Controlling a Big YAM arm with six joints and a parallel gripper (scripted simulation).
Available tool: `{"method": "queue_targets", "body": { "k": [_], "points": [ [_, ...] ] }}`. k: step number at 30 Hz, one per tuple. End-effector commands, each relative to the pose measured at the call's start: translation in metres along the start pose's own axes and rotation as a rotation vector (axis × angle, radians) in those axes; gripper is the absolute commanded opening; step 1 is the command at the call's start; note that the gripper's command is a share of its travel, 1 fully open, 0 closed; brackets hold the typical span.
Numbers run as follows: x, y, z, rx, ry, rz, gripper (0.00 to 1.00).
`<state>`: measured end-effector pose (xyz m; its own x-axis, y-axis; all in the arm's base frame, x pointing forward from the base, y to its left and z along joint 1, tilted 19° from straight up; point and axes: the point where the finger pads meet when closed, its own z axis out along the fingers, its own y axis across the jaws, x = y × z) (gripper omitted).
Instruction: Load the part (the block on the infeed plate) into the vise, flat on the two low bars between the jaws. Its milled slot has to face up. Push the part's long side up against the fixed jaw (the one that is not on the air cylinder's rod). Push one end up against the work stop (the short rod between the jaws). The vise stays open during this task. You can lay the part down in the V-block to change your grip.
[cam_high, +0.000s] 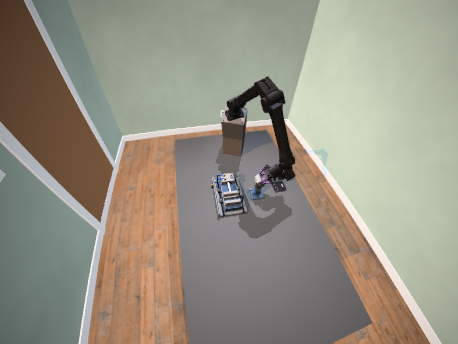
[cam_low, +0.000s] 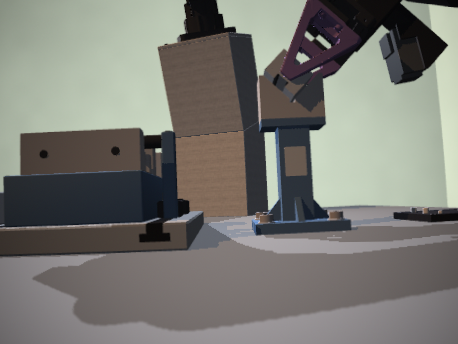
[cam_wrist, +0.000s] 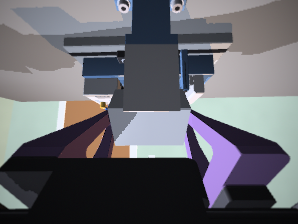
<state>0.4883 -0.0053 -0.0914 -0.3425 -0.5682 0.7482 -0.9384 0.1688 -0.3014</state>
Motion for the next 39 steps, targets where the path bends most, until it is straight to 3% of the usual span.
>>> {"method": "queue_targets", "body": {
  "k": [1, 31, 32, 39],
  "points": [
    [0.0026, -0.0123, -0.001, 0.011, -0.003, 0.017, 0.0],
    [0.0026, -0.0123, -0.001, 0.011, -0.003, 0.017, 0.0],
    [0.0026, -0.0123, -0.001, 0.011, -0.003, 0.017, 0.81],
    [0.0024, -0.0113, -0.0008, 0.009, -0.004, 0.016, 0.81]
  ]
}}
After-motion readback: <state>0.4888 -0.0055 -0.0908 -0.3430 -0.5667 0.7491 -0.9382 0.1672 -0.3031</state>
